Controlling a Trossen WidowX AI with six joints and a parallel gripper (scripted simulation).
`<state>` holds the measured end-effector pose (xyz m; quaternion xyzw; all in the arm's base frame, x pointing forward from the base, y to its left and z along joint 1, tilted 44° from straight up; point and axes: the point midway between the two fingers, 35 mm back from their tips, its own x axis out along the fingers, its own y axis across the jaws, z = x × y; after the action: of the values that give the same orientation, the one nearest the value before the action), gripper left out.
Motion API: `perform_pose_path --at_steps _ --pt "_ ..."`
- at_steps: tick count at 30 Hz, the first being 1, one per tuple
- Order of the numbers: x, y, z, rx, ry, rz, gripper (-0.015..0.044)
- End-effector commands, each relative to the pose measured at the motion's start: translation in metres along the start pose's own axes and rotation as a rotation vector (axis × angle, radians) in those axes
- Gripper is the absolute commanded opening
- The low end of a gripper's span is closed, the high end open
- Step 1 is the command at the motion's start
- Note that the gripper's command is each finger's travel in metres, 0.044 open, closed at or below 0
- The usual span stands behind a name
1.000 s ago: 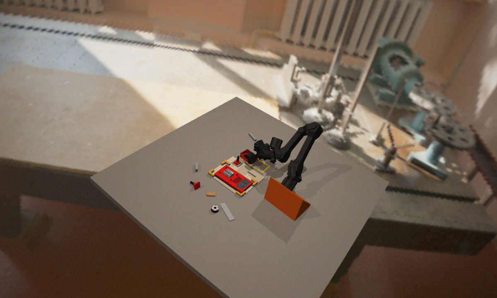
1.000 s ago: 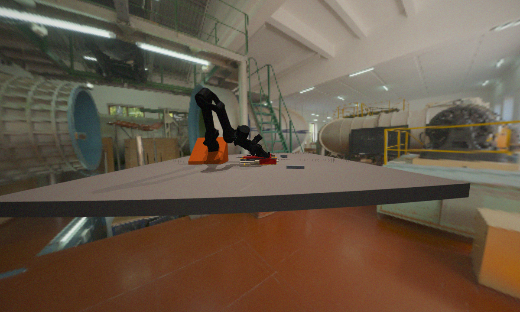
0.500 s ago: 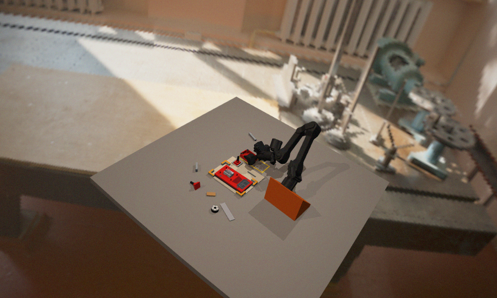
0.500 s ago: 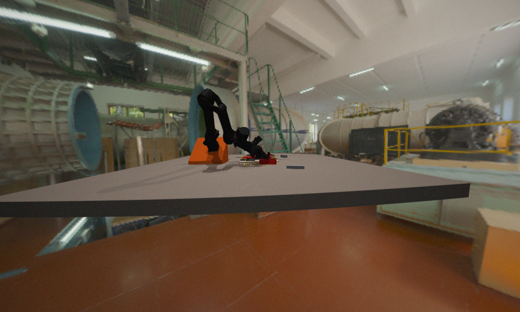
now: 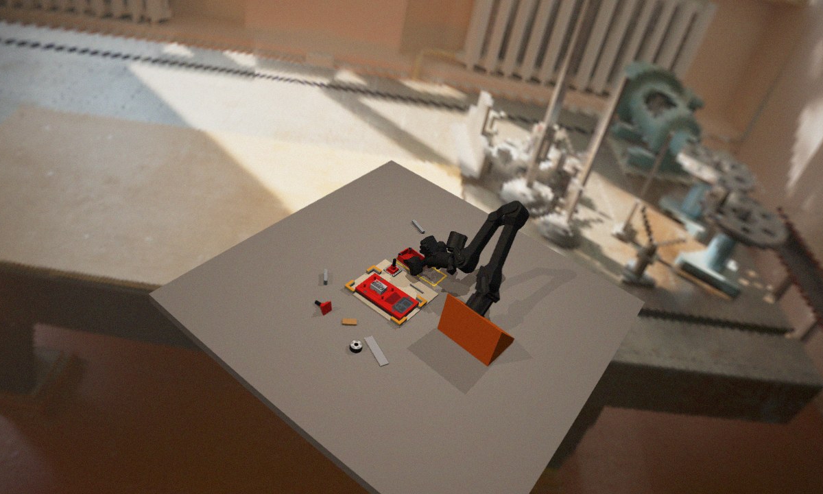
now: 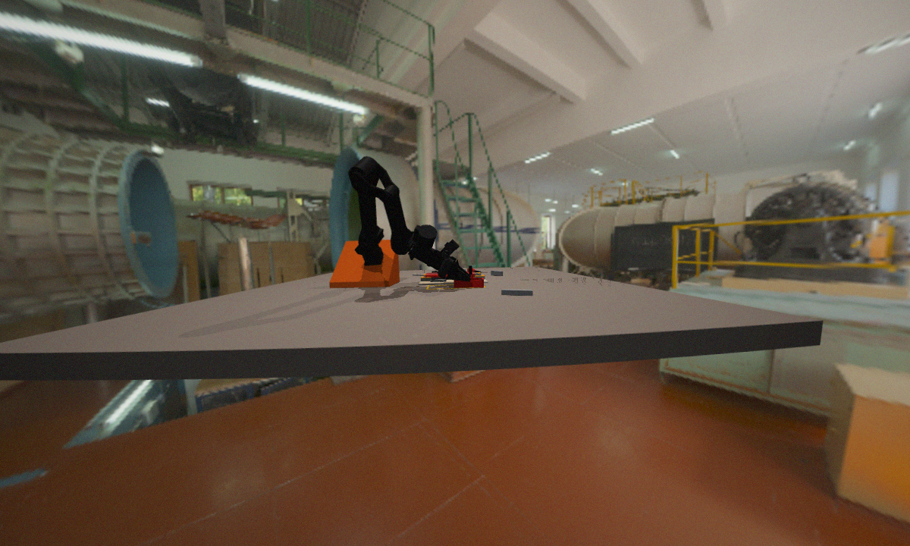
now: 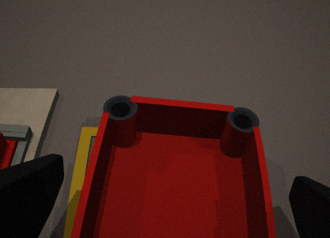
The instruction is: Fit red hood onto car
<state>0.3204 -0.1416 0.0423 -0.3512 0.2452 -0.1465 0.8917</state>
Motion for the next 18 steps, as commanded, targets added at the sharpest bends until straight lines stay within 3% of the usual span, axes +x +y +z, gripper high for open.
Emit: perform_pose_path --at_steps 1,18 --pt "0.0014 0.0001 -0.0015 -0.004 -0.003 0.002 0.044" --pt "0.0052 0.0002 -0.009 -0.005 -0.003 0.001 0.044"
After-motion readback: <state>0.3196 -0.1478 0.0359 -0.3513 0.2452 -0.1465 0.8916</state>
